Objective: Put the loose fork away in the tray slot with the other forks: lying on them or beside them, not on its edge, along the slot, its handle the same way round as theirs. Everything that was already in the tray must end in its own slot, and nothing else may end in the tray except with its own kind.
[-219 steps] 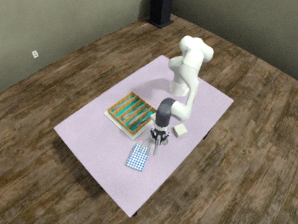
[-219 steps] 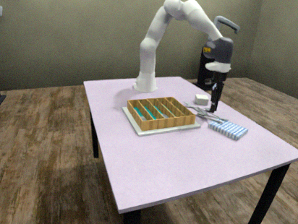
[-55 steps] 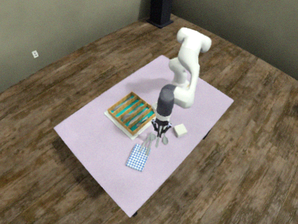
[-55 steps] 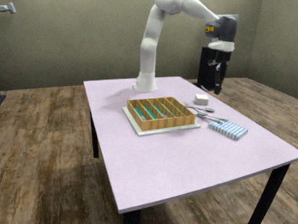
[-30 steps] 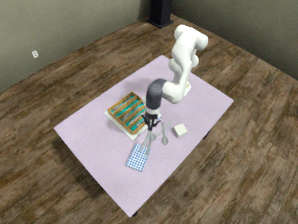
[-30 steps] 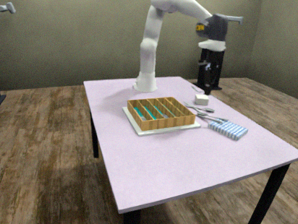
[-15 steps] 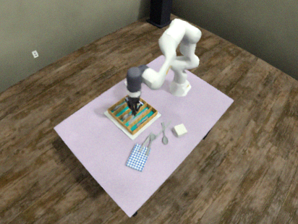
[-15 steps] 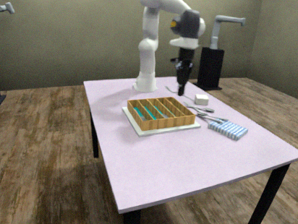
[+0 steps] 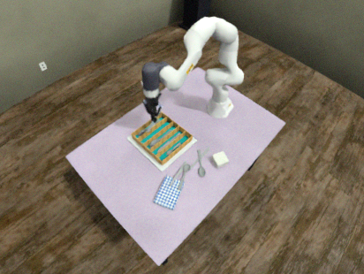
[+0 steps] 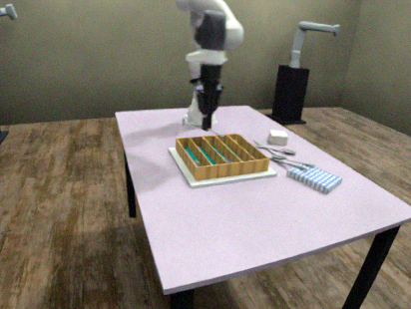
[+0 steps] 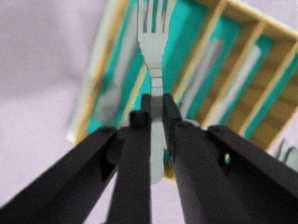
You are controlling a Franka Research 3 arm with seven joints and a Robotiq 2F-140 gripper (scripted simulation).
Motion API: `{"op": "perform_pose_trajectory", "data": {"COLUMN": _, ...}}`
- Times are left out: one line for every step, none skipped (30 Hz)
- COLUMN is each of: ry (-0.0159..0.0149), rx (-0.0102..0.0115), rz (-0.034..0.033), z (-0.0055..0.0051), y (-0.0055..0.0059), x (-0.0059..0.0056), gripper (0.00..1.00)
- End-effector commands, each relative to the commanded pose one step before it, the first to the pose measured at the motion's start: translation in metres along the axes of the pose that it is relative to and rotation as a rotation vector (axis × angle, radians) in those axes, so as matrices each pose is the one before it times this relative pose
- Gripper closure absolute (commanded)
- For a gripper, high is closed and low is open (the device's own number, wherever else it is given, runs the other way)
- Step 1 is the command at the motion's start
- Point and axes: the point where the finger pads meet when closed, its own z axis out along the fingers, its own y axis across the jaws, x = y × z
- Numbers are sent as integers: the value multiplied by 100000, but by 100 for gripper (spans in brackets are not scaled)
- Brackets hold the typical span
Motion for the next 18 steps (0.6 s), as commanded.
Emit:
{"op": "perform_pose_trajectory", "data": {"ry": -273, "rx": 576, "rz": -9283, "z": 98, "y": -2382, "x": 3455, "gripper": 87}}
{"op": "perform_pose_trajectory", "data": {"ry": -166, "rx": -286, "rz": -58, "z": 97, "y": -446, "x": 1041, "gripper": 87}}
{"op": "perform_pose_trajectory", "data": {"ry": -47, "rx": -77, "rz": -16, "z": 26, "y": -113, "x": 276, "gripper": 87}}
{"op": "perform_pose_trajectory", "data": {"ry": -4, "rx": -7, "rz": -1, "z": 2, "y": -10, "x": 24, "gripper": 87}}
{"op": "perform_pose_trajectory", "data": {"ry": 0, "rx": 0, "rz": 0, "z": 0, "y": 0, "x": 0, "gripper": 87}}
{"op": "perform_pose_trajectory", "data": {"ry": 0, "rx": 0, "rz": 0, "z": 0, "y": 0, "x": 0, "gripper": 87}}
{"op": "perform_pose_trajectory", "data": {"ry": 0, "rx": 0, "rz": 0, "z": 0, "y": 0, "x": 0, "gripper": 87}}
{"op": "perform_pose_trajectory", "data": {"ry": 0, "rx": 0, "rz": 0, "z": 0, "y": 0, "x": 0, "gripper": 87}}
{"op": "perform_pose_trajectory", "data": {"ry": 0, "rx": 0, "rz": 0, "z": 0, "y": 0, "x": 0, "gripper": 87}}
{"op": "perform_pose_trajectory", "data": {"ry": 0, "rx": 0, "rz": 0, "z": 0, "y": 0, "x": 0, "gripper": 87}}
{"op": "perform_pose_trajectory", "data": {"ry": 0, "rx": 0, "rz": 0, "z": 0, "y": 0, "x": 0, "gripper": 87}}
{"op": "perform_pose_trajectory", "data": {"ry": 0, "rx": 0, "rz": 0, "z": 0, "y": 0, "x": 0, "gripper": 87}}
{"op": "perform_pose_trajectory", "data": {"ry": 0, "rx": 0, "rz": 0, "z": 0, "y": 0, "x": 0, "gripper": 87}}
{"op": "perform_pose_trajectory", "data": {"ry": 0, "rx": 0, "rz": 0, "z": 0, "y": 0, "x": 0, "gripper": 87}}
{"op": "perform_pose_trajectory", "data": {"ry": 0, "rx": 0, "rz": 0, "z": 0, "y": 0, "x": 0, "gripper": 87}}
{"op": "perform_pose_trajectory", "data": {"ry": 0, "rx": 0, "rz": -59, "z": 0, "y": 0, "x": 0, "gripper": 87}}
{"op": "perform_pose_trajectory", "data": {"ry": 0, "rx": 0, "rz": -392, "z": 0, "y": 0, "x": 0, "gripper": 87}}
{"op": "perform_pose_trajectory", "data": {"ry": -1, "rx": 1, "rz": -1003, "z": -1, "y": 0, "x": 0, "gripper": 87}}
